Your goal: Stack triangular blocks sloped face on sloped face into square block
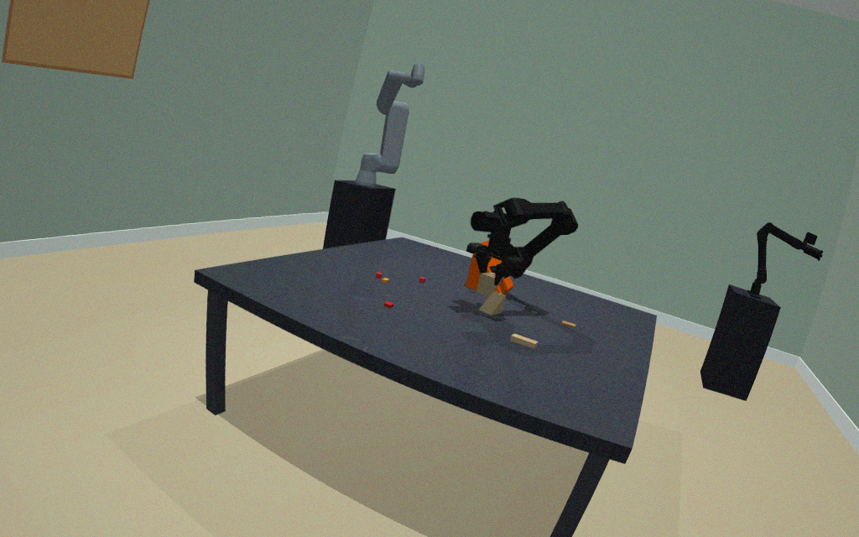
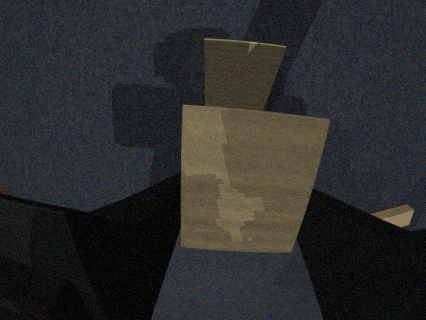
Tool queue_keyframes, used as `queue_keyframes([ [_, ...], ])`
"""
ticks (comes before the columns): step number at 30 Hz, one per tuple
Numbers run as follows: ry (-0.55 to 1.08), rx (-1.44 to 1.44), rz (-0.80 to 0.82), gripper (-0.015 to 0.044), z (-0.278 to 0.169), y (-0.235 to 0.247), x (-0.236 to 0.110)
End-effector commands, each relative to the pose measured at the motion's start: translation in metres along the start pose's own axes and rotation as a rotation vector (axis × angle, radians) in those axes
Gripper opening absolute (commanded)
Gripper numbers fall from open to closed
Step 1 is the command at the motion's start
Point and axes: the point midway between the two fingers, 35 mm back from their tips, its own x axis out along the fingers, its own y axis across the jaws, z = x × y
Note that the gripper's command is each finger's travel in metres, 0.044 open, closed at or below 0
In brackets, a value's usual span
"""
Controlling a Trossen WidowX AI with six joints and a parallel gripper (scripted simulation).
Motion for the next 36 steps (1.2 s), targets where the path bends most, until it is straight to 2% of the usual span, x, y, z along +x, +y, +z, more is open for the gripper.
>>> queue_keyframes([
  [1, 0.002, -0.013, 0.0, 0.0, 0.009, 0.001, 0.009],
  [6, 0.0, -0.015, 0.0, 0.0, 0.013, 0.002, 0.014],
  [13, -0.001, -0.015, -0.001, 0.0, 0.023, 0.001, 0.039],
  [36, 0.003, -0.01, -0.001, 0.0, 0.023, 0.0, 0.039],
])
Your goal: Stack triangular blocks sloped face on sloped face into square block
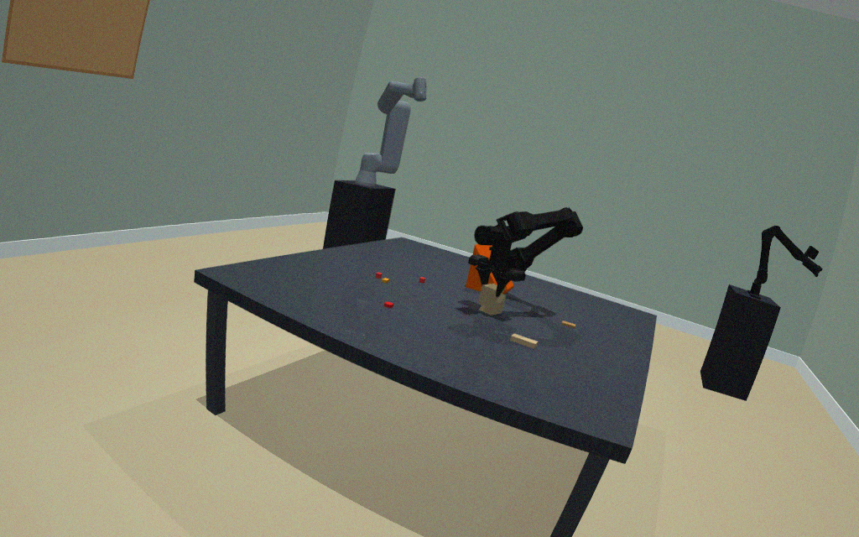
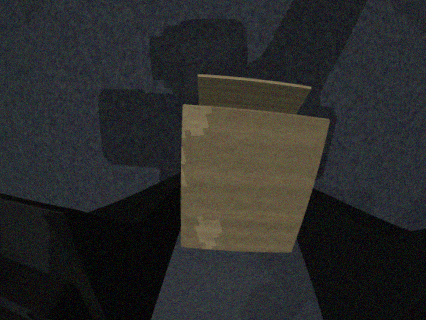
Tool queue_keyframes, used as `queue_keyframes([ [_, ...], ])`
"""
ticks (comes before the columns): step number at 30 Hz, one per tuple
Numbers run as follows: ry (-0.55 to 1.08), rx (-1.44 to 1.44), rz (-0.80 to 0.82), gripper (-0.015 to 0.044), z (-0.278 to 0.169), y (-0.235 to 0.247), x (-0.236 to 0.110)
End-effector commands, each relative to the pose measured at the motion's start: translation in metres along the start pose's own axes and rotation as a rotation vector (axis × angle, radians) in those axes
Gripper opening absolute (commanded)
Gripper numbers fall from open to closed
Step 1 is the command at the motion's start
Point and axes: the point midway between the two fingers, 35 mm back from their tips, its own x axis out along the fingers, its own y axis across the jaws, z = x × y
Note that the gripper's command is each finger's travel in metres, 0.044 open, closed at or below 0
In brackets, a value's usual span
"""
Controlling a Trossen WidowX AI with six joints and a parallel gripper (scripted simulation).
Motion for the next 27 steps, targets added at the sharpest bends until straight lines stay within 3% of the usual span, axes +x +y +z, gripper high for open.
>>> queue_keyframes([
  [1, 0.006, 0.001, -0.004, 0.0, -0.0006, -0.001, -0.0005],
  [27, 0.007, 0.002, -0.006, 0.0, 0.0026, -0.0014, 0.0082],
])
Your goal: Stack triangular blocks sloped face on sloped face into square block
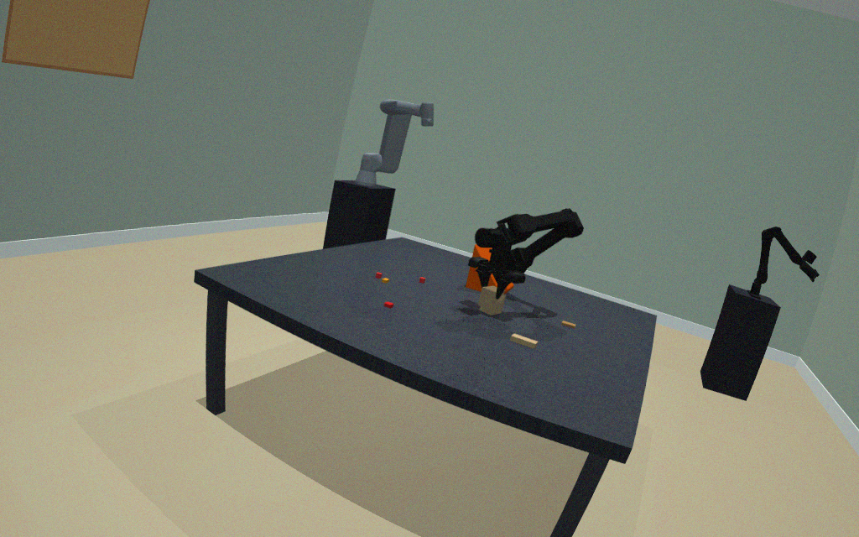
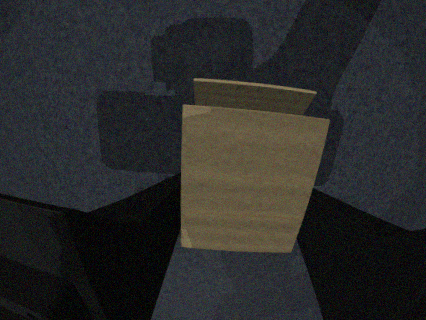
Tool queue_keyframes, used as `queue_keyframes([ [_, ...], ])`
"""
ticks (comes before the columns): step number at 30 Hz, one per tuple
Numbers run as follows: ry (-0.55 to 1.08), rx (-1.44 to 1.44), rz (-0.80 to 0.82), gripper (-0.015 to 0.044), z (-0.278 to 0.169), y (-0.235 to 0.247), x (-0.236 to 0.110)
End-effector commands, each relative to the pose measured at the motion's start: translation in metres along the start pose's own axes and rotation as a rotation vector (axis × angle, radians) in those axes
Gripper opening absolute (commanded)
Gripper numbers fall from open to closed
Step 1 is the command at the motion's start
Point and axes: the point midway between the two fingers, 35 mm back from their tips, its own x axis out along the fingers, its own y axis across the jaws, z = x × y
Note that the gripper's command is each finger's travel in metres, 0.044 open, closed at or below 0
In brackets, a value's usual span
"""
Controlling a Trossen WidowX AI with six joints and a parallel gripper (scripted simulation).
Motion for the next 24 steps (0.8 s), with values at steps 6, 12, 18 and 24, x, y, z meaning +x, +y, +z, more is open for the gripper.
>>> queue_keyframes([
  [6, 0.006, 0.001, -0.004, 0.0, 0.002, -0.001, 0.005],
  [12, 0.006, 0.0, -0.005, 0.0, 0.004, -0.001, 0.009],
  [18, 0.006, 0.0, -0.005, 0.0, 0.005, -0.001, 0.012],
  [24, 0.006, 0.001, -0.006, 0.0, 0.006, -0.002, 0.014],
])
